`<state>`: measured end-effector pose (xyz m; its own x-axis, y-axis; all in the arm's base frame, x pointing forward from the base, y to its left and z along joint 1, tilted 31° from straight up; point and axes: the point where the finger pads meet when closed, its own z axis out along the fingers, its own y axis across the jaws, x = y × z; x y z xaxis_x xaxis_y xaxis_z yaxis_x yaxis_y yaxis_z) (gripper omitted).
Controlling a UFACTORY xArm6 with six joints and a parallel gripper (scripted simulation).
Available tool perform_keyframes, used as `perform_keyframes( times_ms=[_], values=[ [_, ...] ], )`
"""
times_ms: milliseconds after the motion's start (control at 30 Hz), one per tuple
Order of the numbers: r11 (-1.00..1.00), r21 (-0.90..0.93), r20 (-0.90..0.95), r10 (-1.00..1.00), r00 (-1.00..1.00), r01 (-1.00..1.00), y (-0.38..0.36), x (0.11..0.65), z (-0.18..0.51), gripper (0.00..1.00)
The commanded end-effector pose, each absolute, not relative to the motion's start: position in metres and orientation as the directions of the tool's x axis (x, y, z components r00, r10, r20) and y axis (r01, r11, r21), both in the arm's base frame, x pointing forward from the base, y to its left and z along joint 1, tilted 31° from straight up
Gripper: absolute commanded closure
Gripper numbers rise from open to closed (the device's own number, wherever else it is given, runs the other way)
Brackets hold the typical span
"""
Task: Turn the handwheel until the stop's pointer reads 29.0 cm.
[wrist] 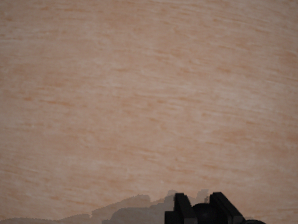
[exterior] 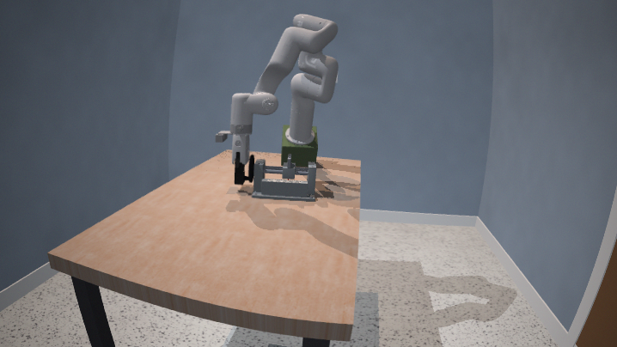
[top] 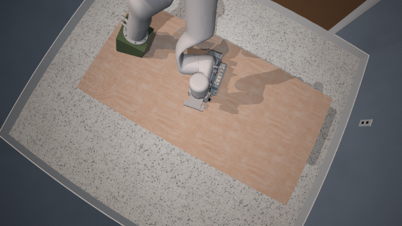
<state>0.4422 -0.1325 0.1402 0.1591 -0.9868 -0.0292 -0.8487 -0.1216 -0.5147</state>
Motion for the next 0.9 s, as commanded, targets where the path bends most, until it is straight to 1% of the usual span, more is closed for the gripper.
perform_keyframes(
  times_ms=[0, 867],
  values=[
    [-0.122, -0.518, -0.027, -0.987, 0.159, -0.847, -0.133, 0.4439, 0.1429, 0.94],
    [-0.122, -0.518, -0.027, -0.987, 0.159, -0.847, -0.1327, 0.4457, 0.1446, 0.94]
  ],
)
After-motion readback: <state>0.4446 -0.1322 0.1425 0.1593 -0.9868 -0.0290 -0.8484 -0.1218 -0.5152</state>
